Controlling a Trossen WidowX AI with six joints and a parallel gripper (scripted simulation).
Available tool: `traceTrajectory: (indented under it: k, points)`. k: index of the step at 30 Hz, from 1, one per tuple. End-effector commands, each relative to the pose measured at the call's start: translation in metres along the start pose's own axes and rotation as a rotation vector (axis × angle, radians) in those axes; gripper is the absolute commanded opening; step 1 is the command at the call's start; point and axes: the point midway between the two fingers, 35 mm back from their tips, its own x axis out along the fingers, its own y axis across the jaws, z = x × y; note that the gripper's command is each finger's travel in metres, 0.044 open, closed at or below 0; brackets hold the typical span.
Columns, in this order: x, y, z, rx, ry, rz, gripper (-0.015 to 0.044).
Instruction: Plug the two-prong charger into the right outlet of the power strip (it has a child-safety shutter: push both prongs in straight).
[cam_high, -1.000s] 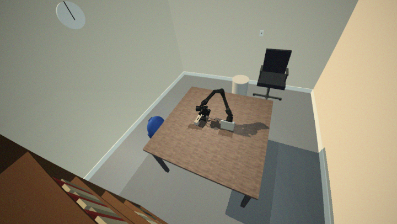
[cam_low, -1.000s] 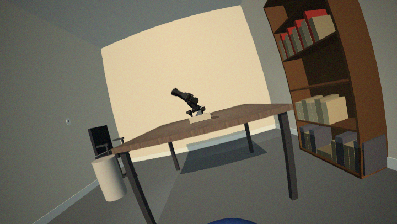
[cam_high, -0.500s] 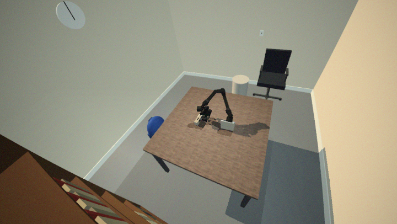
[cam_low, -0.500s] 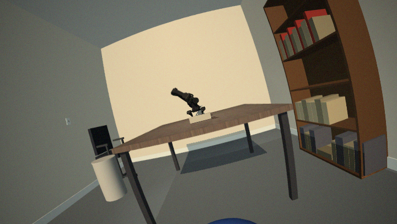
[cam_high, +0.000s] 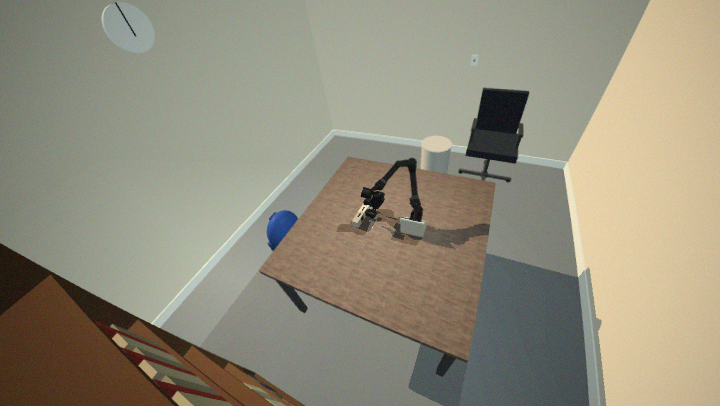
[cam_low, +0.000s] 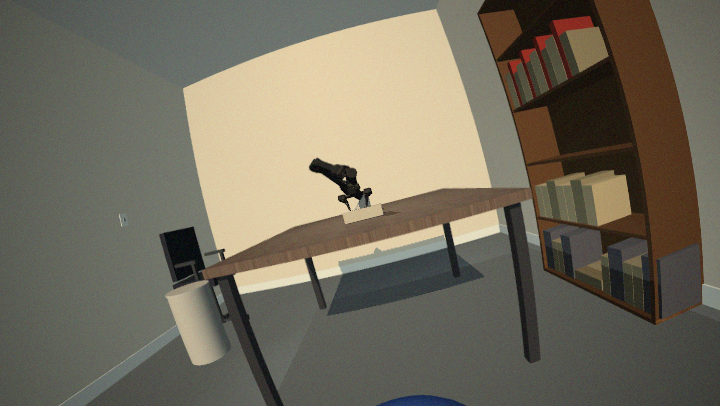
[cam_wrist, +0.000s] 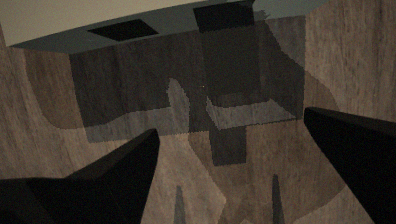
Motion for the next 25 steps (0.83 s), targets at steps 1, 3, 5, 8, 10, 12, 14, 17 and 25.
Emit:
traceTrajectory:
  k: [1, 3, 5, 8, 10, 12, 14, 17, 25]
  points:
    - [-0.033, -0.002, 0.012, 0.004, -0.246, -0.006, 0.0440]
    - [-0.044, -0.003, 0.014, 0.010, -0.328, -0.009, 0.0440]
    - [-0.046, -0.003, 0.014, 0.011, -0.338, -0.010, 0.0440]
    - [-0.046, -0.003, 0.014, 0.011, -0.338, -0.010, 0.0440]
    - [-0.046, -0.003, 0.014, 0.011, -0.338, -0.010, 0.0440]
    - [-0.046, -0.003, 0.014, 0.011, -0.338, -0.010, 0.0440]
    - [-0.046, -0.003, 0.014, 0.011, -0.338, -0.010, 0.0440]
    - [-0.046, -0.003, 0.014, 0.011, -0.338, -0.010, 0.0440]
    - [-0.046, -0.003, 0.014, 0.011, -0.338, -0.010, 0.0440]
